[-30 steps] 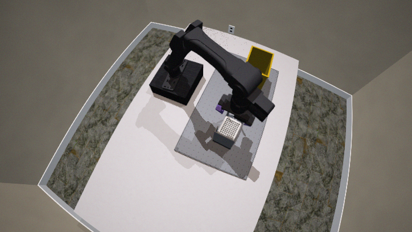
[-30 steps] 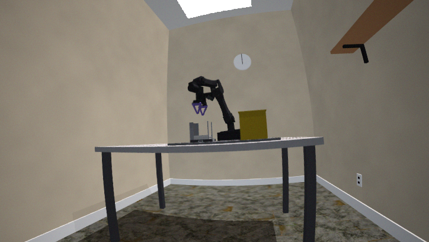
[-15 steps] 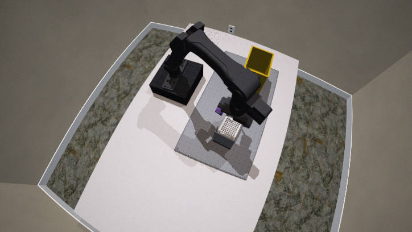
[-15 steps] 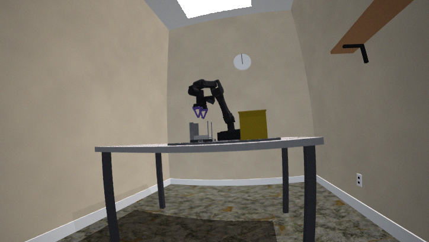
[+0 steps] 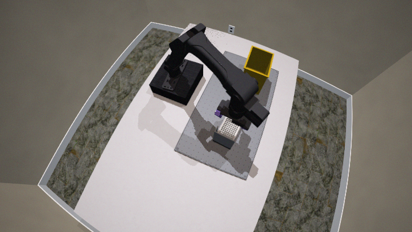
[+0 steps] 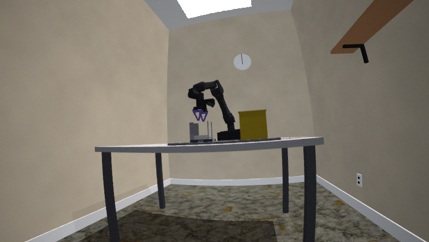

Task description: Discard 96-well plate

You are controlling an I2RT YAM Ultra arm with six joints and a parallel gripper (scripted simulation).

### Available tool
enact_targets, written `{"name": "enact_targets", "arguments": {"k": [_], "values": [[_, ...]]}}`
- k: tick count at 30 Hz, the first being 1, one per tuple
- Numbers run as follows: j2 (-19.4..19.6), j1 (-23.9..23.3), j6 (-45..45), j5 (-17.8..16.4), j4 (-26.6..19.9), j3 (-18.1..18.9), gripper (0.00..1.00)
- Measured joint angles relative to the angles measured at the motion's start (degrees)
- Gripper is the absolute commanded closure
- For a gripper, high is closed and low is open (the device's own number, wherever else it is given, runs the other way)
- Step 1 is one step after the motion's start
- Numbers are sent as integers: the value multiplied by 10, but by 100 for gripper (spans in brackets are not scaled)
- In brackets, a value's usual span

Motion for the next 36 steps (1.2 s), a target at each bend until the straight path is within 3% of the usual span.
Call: {"name": "enact_targets", "arguments": {"k": [36], "values": [[16, -6, -6, 0, 114, -94, 0]]}}
